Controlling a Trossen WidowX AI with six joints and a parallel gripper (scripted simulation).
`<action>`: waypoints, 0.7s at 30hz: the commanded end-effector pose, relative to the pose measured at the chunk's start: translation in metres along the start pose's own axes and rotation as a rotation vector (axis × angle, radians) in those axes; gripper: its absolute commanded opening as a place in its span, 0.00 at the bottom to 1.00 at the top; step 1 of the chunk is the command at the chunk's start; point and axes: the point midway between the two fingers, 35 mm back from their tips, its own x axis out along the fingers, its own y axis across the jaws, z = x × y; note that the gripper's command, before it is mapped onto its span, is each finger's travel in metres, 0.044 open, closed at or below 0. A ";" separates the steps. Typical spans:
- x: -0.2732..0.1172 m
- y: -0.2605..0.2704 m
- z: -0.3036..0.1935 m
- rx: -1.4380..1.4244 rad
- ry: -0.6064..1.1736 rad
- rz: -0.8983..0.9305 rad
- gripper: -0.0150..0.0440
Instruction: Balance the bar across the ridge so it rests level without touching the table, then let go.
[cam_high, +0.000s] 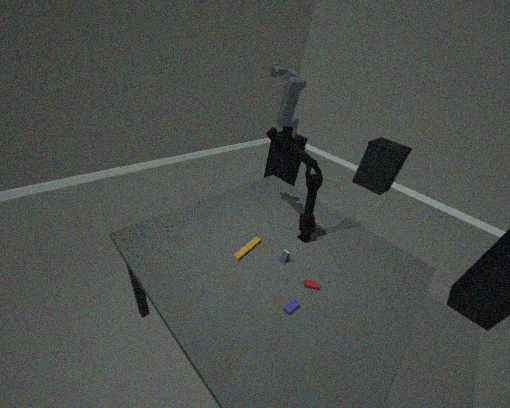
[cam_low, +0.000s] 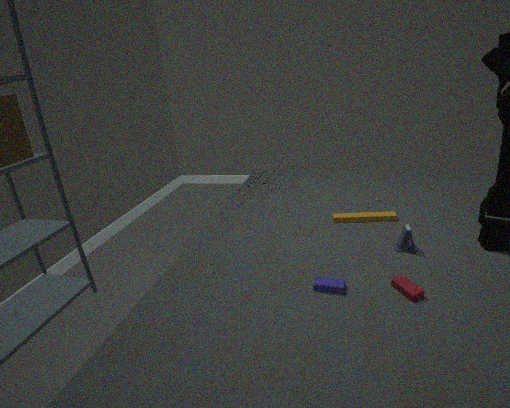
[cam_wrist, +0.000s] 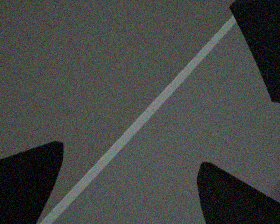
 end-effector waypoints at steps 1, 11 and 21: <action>0.003 0.007 -0.035 -0.063 0.085 0.003 0.79; -0.006 0.031 -0.117 -0.237 0.274 0.043 0.79; -0.030 0.049 -0.198 -0.438 0.466 0.096 0.79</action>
